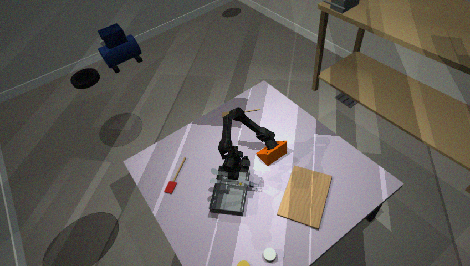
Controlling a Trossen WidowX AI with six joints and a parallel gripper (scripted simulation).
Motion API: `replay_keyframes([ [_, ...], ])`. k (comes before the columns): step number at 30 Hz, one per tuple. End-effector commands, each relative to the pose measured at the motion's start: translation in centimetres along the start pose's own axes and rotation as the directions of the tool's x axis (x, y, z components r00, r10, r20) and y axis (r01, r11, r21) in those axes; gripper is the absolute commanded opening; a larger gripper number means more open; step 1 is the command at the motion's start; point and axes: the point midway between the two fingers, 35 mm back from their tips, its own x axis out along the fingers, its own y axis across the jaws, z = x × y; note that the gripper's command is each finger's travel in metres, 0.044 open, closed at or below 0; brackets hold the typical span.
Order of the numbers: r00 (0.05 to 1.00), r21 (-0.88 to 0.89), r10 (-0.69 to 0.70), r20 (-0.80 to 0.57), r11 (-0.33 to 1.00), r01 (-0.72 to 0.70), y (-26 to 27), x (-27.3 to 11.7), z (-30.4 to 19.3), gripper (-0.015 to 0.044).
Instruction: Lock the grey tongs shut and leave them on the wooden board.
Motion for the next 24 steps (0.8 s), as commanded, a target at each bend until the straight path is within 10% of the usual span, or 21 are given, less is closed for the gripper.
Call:
replay_keyframes([
  [1,1.0,-0.004,0.006,-0.001,1.0,-0.006,0.0,0.8,0.0,-0.015],
  [24,1.0,-0.003,0.007,-0.001,1.0,-0.007,0.1,4.5,0.0,-0.015],
])
